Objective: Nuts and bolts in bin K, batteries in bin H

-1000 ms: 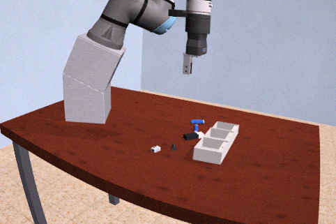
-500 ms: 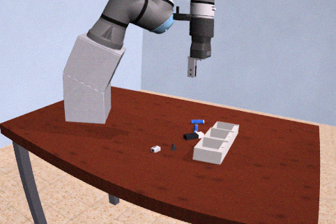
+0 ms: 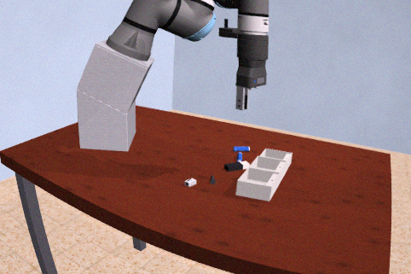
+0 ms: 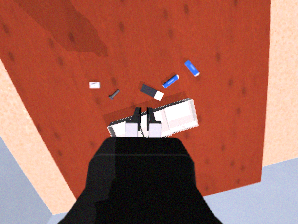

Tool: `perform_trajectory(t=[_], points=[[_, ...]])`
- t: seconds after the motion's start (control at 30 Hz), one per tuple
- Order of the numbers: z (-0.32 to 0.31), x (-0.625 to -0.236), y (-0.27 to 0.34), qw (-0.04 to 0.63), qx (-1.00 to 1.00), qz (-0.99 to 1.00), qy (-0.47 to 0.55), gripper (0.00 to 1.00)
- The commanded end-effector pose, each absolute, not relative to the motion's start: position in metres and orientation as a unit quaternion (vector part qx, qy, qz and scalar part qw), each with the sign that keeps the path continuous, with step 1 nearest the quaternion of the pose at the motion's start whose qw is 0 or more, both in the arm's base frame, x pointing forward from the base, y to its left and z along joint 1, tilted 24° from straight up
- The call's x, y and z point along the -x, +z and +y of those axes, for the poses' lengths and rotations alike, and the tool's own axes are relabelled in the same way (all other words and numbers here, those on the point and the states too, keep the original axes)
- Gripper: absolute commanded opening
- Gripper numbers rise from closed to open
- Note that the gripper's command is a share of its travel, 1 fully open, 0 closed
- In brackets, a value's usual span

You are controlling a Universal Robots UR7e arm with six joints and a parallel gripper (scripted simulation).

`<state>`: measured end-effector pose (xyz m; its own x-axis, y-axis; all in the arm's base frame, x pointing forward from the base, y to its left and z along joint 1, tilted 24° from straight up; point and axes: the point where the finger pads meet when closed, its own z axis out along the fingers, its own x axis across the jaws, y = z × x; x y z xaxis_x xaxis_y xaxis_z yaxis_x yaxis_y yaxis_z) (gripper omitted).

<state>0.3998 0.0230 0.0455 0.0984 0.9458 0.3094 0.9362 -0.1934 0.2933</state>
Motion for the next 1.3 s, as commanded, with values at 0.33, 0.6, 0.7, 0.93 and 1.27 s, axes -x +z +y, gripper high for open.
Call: perform_trajectory(t=[0.33, 0.6, 0.7, 0.93, 1.27], points=[[-0.001, -0.501, -0.011, -0.037, -0.861, 0.459, 0.215, 0.31], [-0.009, -0.531, -0.028, -0.057, -0.898, 0.381, 0.212, 0.31], [-0.009, -0.531, -0.028, -0.071, -0.921, 0.322, 0.208, 0.31], [-0.009, -0.531, -0.028, -0.093, -0.950, 0.223, 0.199, 0.31], [-0.009, -0.531, -0.028, -0.121, -0.971, 0.087, 0.185, 0.31]])
